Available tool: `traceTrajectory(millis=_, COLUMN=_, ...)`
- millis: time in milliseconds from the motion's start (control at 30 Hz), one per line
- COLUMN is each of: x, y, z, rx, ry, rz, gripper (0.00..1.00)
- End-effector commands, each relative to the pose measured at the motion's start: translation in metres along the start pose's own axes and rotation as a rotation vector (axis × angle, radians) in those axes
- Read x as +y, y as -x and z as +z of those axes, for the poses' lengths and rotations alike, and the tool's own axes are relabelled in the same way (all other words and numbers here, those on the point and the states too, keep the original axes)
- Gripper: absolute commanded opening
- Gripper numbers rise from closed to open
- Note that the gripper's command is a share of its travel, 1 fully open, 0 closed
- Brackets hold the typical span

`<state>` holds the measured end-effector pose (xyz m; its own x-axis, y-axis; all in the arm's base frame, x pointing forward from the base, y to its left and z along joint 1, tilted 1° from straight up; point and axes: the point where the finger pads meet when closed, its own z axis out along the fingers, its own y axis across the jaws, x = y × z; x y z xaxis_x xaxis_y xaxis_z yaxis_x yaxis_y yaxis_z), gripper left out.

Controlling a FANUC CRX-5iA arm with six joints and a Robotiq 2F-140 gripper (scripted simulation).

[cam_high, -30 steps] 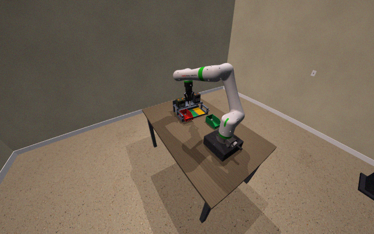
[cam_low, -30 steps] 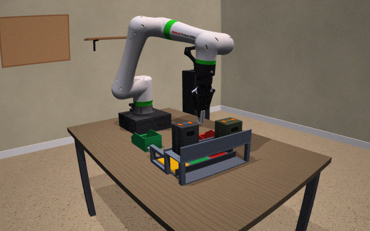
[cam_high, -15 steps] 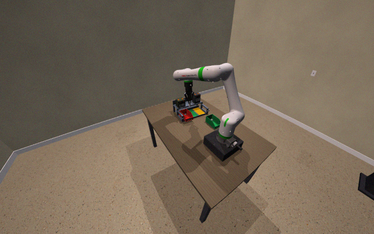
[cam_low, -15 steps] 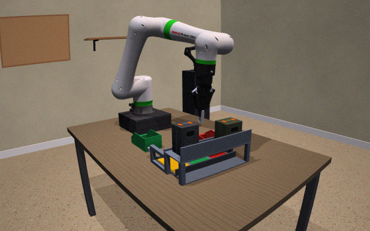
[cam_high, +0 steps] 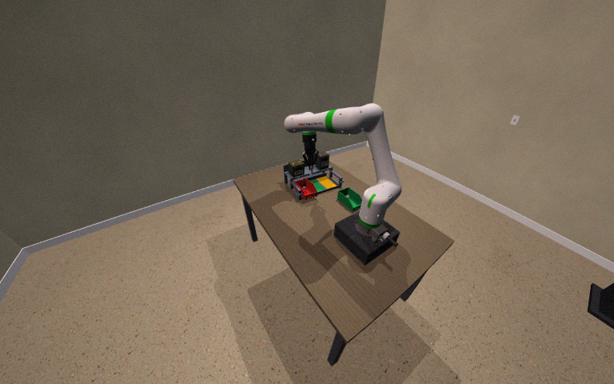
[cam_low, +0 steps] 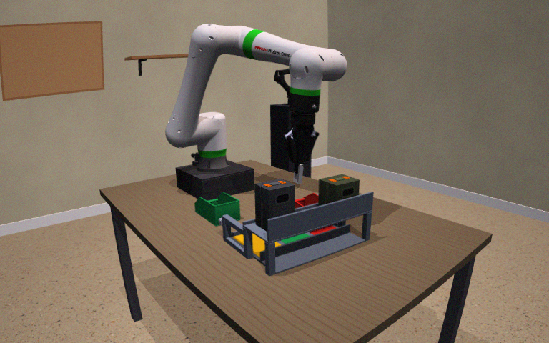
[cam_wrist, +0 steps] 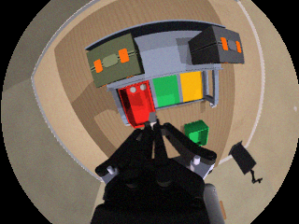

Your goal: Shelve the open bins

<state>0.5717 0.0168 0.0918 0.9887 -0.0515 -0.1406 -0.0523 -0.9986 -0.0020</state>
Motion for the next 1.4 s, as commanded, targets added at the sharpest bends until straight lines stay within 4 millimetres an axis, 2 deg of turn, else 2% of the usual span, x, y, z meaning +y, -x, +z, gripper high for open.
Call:
traceTrajectory(millis=0, x=0.0, y=0.0, z=0.0, rx=0.0, ry=0.0, rz=0.0, gripper=0.0)
traceTrajectory(millis=600, x=-0.001, y=0.002, z=0.0, rx=0.003, ry=0.0, rz=0.025, gripper=0.0)
traceTrajectory(millis=767, x=-0.01, y=0.015, z=0.002, rx=0.018, ry=0.001, rz=0.208, gripper=0.0)
traceTrajectory(millis=1000, x=-0.015, y=0.024, z=0.004, rx=0.029, ry=0.0, rz=0.33, gripper=0.0)
traceTrajectory(millis=1033, x=-0.018, y=0.029, z=0.005, rx=0.035, ry=-0.002, rz=0.405, gripper=0.0)
traceTrajectory(millis=1367, x=-0.027, y=0.049, z=0.01, rx=0.057, ry=-0.012, rz=0.663, gripper=0.0)
